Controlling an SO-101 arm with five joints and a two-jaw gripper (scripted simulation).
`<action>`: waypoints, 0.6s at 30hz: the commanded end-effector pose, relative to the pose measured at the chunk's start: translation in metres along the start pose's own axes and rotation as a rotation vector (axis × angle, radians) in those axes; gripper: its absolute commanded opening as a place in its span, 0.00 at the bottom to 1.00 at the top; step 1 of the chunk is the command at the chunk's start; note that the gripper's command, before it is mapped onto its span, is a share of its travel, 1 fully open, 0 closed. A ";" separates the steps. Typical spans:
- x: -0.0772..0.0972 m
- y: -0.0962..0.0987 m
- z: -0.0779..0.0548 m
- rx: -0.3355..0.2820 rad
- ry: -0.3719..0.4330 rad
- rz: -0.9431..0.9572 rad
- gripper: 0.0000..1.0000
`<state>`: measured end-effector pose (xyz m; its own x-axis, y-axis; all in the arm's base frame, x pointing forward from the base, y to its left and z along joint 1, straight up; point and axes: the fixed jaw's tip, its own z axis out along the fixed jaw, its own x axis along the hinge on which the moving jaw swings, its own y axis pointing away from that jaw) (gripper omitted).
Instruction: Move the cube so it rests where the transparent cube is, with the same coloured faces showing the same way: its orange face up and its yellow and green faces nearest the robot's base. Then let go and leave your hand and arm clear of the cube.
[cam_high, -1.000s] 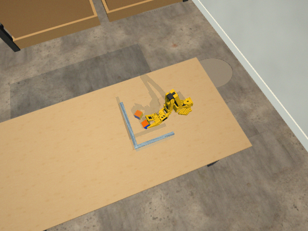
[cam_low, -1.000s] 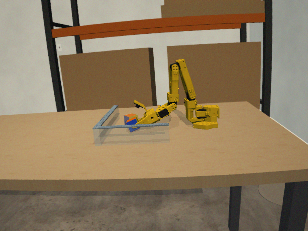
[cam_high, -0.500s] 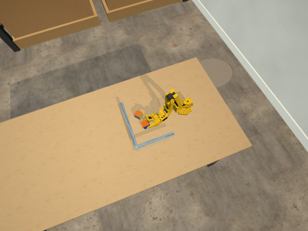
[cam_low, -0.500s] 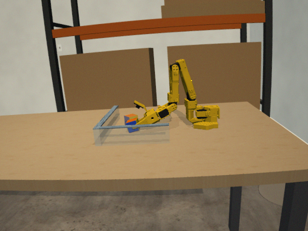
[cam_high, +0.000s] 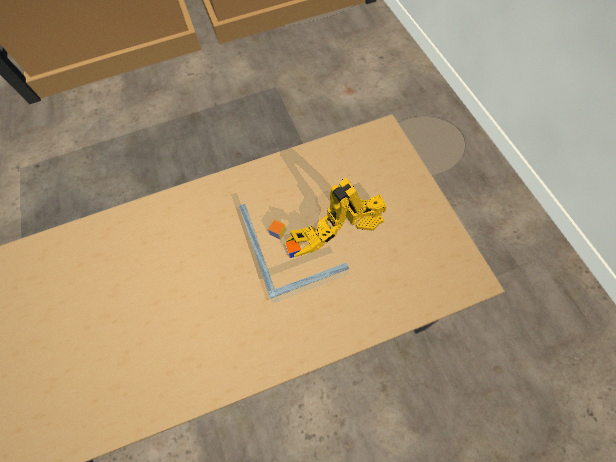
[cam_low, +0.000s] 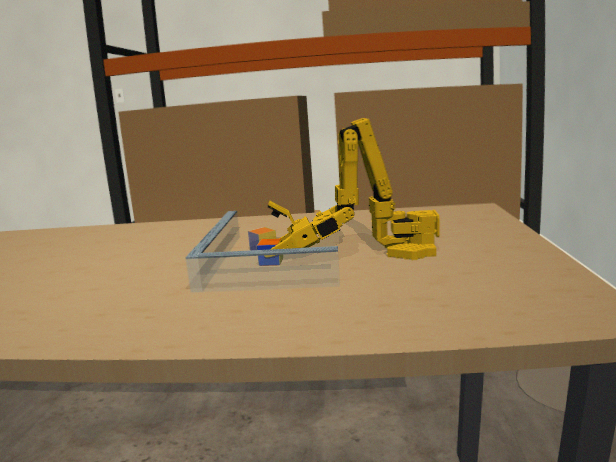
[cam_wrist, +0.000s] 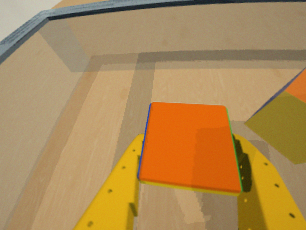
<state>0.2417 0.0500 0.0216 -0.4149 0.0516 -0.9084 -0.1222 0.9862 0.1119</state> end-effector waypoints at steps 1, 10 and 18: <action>-0.017 0.003 0.002 -0.014 -0.079 -0.006 0.35; -0.018 0.003 0.002 -0.014 -0.078 -0.006 0.35; -0.025 0.004 -0.003 -0.012 -0.060 -0.012 0.35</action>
<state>0.2424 0.0501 0.0250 -0.4140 0.0491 -0.9090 -0.1233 0.9863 0.1094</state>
